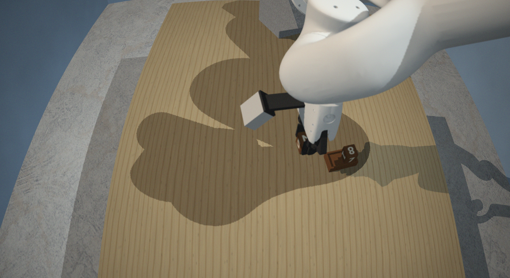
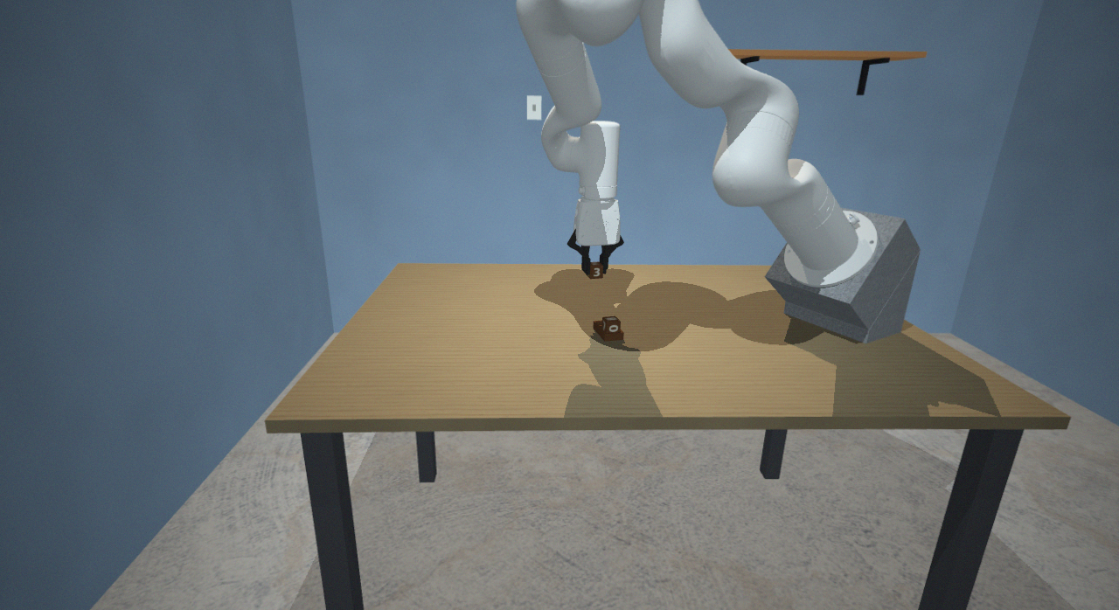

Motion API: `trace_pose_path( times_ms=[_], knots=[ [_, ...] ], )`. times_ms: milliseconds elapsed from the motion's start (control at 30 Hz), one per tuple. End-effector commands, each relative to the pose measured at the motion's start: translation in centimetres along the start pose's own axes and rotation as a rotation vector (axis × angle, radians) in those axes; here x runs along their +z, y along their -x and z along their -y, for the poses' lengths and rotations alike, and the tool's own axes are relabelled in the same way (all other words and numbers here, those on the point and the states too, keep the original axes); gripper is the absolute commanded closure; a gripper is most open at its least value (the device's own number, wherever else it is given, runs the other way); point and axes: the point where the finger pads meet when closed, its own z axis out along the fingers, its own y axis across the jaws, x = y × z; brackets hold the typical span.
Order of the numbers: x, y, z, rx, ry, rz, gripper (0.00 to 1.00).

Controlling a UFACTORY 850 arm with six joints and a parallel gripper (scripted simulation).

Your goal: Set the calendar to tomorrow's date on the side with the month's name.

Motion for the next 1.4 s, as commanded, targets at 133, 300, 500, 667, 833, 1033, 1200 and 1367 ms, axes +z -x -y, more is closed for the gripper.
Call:
trace_pose_path(
  times_ms=[133, 300, 500, 667, 833, 1033, 1200, 1367],
  knots=[
    [-0.3, 0.7, 0.1, -0.001, 0.0, 0.0, 0.71],
    [-1.0, 7.3, 0.2, -0.002, -0.001, 0.0, 0.71],
    [-1.2, 9.1, -0.1, -0.001, -0.003, 0.0, 0.71],
    [-1.2, 9.1, -0.1, -0.001, -0.003, 0.0, 0.71],
    [-1.2, 9.1, -0.1, -0.001, -0.003, 0.0, 0.71],
    [-0.9, 9.1, -0.1, -0.002, -0.001, 0.0, 0.71],
    [0.0, 9.1, -0.1, -0.002, 0.0, 0.0, 0.71],
    [1.4, 9.2, 0.0, -0.002, 0.0, 0.0, 0.71]
  ],
)
